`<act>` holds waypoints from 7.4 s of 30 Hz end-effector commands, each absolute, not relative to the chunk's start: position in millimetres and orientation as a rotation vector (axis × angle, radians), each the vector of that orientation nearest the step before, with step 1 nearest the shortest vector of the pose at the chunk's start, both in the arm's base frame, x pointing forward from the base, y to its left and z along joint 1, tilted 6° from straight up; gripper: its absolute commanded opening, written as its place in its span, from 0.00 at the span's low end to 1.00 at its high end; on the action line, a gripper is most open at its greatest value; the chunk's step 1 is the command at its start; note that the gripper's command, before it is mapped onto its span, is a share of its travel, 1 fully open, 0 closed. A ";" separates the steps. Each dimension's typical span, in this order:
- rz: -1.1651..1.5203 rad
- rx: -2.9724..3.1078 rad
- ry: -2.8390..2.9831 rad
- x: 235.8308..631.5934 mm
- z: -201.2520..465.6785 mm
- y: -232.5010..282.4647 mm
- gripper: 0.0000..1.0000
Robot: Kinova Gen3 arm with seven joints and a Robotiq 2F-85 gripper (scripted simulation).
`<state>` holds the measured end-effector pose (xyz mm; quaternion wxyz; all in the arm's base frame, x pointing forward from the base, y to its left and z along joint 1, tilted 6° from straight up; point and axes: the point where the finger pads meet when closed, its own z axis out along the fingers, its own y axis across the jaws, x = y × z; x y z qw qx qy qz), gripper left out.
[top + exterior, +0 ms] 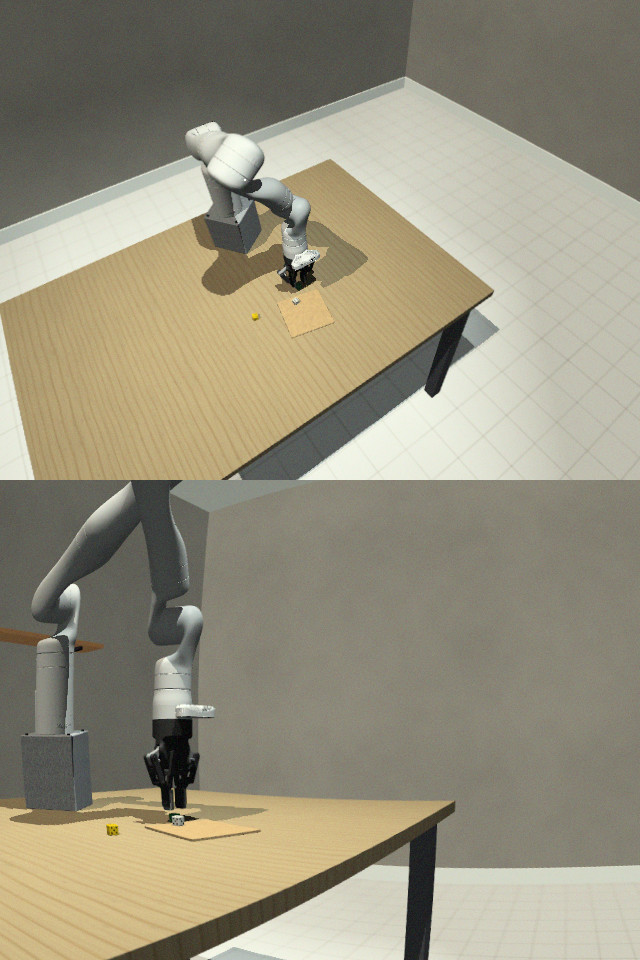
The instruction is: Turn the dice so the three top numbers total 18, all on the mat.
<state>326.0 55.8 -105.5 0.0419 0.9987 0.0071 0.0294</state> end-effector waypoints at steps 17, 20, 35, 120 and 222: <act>0.092 3.056 0.022 326.5 -106.7 55.8 0.31; 0.092 3.056 0.022 326.6 -108.1 55.7 0.31; 0.092 3.056 0.022 327.5 -122.3 54.5 0.31; 0.092 3.056 0.022 327.4 -121.6 54.6 0.11; 0.198 3.042 -0.153 411.7 -37.8 175.1 0.11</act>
